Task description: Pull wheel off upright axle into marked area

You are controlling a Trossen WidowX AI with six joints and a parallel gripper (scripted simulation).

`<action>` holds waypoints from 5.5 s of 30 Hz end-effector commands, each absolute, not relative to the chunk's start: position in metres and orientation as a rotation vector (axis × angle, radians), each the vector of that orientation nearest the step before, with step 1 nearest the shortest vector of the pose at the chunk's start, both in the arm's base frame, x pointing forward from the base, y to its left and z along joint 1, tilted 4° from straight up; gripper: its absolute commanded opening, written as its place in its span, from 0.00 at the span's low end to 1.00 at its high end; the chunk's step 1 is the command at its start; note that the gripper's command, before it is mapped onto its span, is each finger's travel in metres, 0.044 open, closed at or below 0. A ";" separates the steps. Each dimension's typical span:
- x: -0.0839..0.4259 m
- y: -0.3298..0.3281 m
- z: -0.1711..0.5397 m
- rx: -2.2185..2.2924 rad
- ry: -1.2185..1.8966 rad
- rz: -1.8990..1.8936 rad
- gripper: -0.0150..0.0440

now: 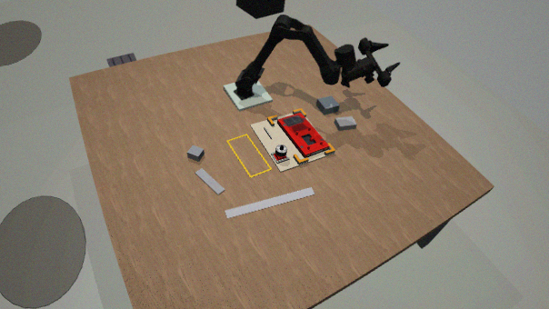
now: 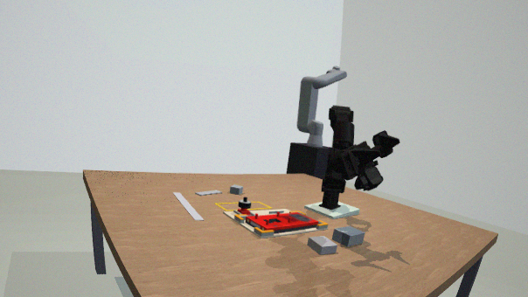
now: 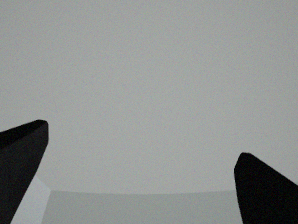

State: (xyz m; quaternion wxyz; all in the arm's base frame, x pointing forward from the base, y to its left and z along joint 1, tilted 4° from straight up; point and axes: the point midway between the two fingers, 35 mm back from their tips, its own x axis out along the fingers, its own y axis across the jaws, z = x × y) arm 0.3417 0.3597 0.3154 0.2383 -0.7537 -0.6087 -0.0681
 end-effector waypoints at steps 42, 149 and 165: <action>0.481 0.060 0.177 0.148 0.796 0.218 0.76; 0.350 -0.089 0.106 1.356 1.044 -1.225 0.25; 0.349 -0.089 0.111 1.356 1.045 -1.226 0.25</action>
